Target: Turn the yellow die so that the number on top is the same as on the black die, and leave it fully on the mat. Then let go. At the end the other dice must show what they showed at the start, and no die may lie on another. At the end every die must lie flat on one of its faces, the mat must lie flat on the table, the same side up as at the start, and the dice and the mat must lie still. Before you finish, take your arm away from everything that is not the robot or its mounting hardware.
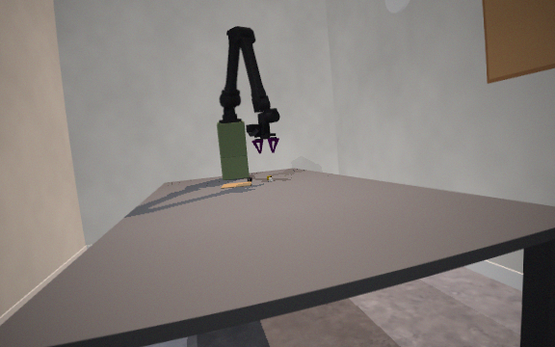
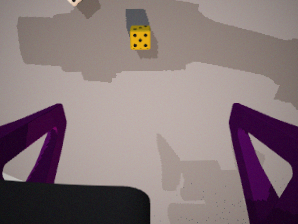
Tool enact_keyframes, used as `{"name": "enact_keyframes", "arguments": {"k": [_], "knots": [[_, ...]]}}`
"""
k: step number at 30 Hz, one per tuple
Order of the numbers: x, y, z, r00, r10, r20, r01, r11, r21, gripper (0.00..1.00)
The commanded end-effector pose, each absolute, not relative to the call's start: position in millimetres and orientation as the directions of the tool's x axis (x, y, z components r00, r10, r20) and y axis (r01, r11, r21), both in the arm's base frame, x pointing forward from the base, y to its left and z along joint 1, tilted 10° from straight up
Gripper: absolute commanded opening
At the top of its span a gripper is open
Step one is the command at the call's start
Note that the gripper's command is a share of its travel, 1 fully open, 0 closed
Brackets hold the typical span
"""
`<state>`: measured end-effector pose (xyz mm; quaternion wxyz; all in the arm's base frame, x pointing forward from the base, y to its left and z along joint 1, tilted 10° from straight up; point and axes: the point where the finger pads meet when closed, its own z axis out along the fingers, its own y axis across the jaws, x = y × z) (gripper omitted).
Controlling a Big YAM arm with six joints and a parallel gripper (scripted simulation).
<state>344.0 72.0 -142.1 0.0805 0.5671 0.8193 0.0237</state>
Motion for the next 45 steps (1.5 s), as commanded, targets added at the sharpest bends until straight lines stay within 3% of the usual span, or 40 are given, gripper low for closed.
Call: {"name": "enact_keyframes", "arguments": {"k": [1, 34, 45], "knots": [[365.8, 77.6, -127.4, -0.349, 0.93, -0.117, 0.912, 0.366, 0.184, 1.0], [365.8, 77.6, -127.4, -0.349, 0.93, -0.117, 0.912, 0.366, 0.184, 1.0], [362.9, 76.1, -136.2, -0.428, 0.894, -0.13, 0.881, 0.445, 0.161, 1.0]]}}
